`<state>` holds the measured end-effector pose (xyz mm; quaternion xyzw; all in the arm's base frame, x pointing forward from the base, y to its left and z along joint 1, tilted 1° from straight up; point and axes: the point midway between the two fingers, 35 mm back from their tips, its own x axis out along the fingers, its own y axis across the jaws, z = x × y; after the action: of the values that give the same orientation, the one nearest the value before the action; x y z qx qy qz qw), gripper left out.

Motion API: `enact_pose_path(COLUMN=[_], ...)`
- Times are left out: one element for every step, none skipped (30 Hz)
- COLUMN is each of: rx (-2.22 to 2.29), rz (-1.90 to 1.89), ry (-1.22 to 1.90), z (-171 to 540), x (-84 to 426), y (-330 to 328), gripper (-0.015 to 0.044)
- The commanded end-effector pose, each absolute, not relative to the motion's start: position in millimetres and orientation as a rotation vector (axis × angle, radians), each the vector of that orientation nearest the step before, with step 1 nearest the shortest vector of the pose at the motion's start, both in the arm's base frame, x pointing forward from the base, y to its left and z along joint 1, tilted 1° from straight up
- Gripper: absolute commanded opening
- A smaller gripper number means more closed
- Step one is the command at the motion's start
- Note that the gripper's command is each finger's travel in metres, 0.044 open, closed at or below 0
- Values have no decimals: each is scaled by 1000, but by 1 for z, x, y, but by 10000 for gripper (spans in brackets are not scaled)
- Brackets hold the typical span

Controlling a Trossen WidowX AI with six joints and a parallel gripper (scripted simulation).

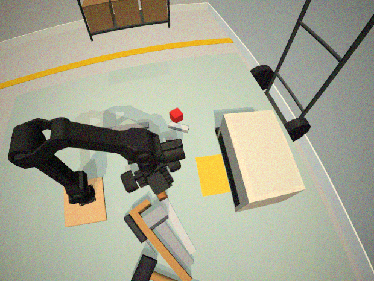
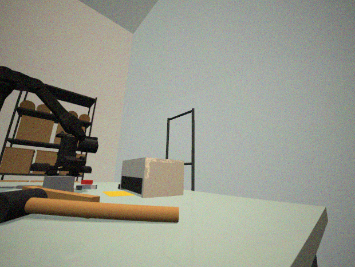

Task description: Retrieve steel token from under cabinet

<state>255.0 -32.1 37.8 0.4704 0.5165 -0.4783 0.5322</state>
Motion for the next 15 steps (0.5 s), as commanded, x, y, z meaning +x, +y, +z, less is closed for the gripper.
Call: enact_pose_path(rx=[1127,1127,1127,1128,1128,1128,1128,1128,1128,1129,1129,1129,1129,1129,1129], rz=[-1140,-1139,-1139,-1139,-1139,-1139,-1139,-1139,-1138,-1138,-1138,-1138,-1138,-1138,-1138], ry=[1230,1230,1230,1230,1230,1230,1230,1230,1230,1230,1230,1230,1230,1230,1230], z=[39,39,40,40,40,40,40,40,40,40,40,40,40,40,40], x=[257,257,257,258,258,258,258,258,258,259,259,259,259,259,259], y=[-27,-26,-25,-24,-23,-22,-21,-20,-19,-18,-17,-16,-15,-14,-13], gripper=[0,0,0,0,0,0,0,0,0,0,0,0,0,0,0])
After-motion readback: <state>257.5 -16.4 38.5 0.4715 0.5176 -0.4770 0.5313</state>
